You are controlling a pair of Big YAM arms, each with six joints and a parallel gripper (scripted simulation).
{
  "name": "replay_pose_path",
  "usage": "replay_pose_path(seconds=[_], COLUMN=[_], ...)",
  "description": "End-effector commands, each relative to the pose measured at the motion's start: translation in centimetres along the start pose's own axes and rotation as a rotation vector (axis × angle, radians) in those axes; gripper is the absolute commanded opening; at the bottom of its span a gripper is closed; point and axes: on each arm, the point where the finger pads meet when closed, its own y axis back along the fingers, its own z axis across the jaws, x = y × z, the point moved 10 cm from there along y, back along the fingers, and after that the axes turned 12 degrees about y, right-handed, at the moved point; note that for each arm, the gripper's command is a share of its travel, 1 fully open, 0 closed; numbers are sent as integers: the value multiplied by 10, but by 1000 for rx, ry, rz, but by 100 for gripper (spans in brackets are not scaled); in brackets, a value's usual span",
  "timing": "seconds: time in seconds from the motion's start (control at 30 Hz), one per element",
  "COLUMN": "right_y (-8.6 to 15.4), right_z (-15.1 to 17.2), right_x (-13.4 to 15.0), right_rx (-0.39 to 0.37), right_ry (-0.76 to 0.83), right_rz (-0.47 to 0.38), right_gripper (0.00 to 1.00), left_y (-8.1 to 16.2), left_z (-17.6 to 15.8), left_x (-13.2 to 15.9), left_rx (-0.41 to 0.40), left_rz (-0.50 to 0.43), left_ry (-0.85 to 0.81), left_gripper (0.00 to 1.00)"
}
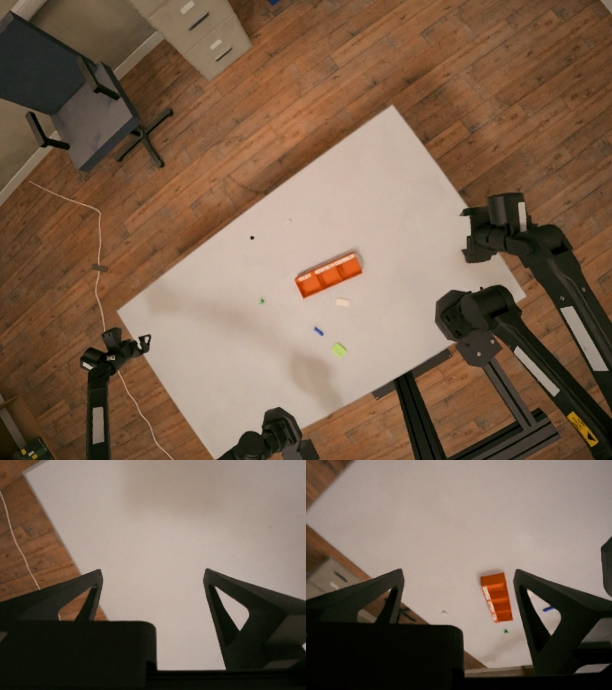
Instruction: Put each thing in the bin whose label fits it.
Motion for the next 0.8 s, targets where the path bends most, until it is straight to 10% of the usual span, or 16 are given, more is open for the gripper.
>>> replay_pose_path(seconds=[0.0, 0.77], right_y=[1, 0], right_z=[-4, -21], right_x=[-13, -61], right_rx=[18, 65], right_ry=[-68, -337], right_rz=[-25, -139], right_gripper=[100, 100], left_y=[5, 5], left_z=[2, 2], left_x=[-3, -3], left_rx=[-8, -8], left_rz=[-10, -10], left_ry=[0, 0], left_gripper=[100, 100])
